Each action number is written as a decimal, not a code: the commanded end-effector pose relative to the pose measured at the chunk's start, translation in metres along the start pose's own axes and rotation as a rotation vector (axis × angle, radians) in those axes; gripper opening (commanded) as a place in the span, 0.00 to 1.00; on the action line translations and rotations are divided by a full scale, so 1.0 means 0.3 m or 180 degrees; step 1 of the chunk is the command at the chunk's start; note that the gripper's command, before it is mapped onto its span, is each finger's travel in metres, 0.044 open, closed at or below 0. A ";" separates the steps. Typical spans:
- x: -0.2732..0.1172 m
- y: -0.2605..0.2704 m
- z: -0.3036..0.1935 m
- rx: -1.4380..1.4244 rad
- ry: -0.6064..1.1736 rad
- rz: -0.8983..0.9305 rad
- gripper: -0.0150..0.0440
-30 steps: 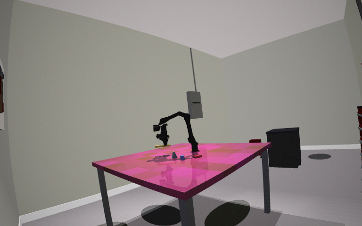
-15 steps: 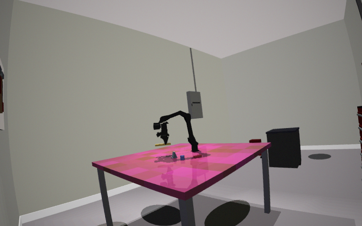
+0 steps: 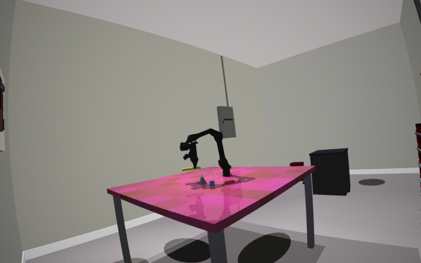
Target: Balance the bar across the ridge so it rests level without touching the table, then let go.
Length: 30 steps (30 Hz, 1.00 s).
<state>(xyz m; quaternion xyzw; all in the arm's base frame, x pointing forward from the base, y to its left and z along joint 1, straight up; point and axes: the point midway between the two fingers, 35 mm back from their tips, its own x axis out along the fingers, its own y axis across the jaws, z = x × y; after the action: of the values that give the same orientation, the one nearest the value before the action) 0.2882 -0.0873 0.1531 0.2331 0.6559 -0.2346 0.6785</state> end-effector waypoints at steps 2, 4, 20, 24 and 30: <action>-0.001 0.057 -0.025 -0.0165 0.0010 0.0014 0.25; -0.002 0.081 -0.037 -0.0242 0.0011 0.0017 0.25; -0.007 0.253 -0.156 -0.0873 0.0019 0.0036 0.25; -0.009 0.290 -0.193 -0.1038 0.0021 0.0040 0.25; -0.011 0.325 -0.240 -0.1252 0.0023 0.0045 0.25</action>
<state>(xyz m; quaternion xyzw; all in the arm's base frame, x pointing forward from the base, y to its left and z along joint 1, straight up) 0.2955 0.0279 0.1549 0.1088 0.6876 -0.1058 0.7101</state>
